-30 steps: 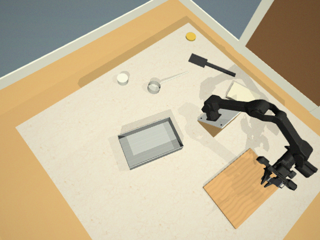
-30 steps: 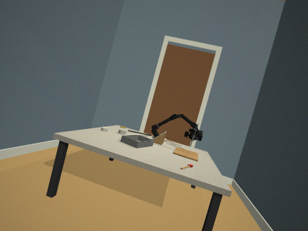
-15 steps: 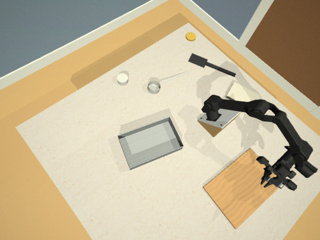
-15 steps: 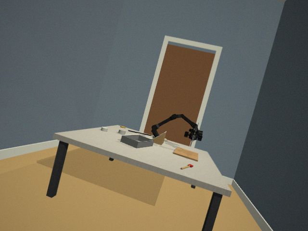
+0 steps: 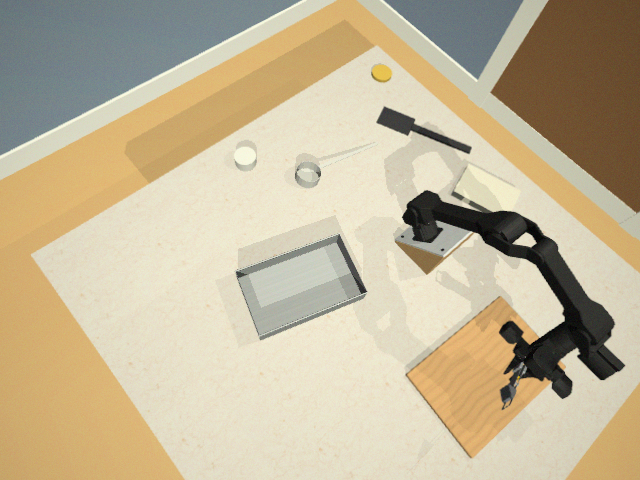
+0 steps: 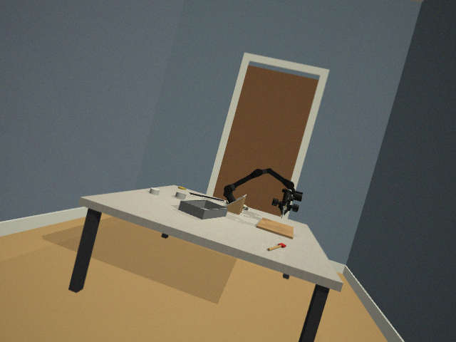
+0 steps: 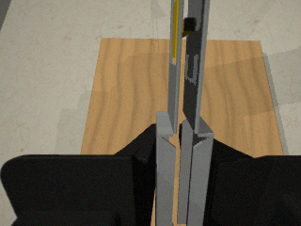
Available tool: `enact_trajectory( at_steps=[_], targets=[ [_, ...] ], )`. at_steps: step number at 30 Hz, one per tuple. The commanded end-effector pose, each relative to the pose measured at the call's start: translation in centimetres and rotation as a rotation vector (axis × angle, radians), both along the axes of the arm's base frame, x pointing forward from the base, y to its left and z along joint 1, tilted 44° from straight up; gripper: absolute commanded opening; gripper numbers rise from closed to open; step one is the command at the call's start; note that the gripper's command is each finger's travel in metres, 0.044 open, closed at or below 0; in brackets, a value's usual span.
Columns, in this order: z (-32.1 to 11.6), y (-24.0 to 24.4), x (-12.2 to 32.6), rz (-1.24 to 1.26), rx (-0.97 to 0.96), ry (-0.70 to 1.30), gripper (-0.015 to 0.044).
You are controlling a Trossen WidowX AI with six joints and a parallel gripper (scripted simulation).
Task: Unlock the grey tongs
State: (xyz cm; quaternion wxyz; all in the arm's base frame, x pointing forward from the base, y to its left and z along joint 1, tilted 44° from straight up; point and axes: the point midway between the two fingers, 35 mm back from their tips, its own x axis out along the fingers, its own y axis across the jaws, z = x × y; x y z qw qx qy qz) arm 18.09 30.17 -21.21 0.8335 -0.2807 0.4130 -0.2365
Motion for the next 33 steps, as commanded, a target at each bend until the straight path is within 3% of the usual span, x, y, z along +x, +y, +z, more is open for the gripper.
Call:
enact_trajectory(
  at_steps=[1,16,33],
  targets=[
    [-0.5,-0.4,0.3,-0.084,0.020,0.080,-0.0150],
    [-2.0,-1.3,0.7,-0.466,0.181,0.436,-0.0150],
    [-2.7,-1.8,0.7,-0.481,0.193,0.451,-0.0150]
  ],
)
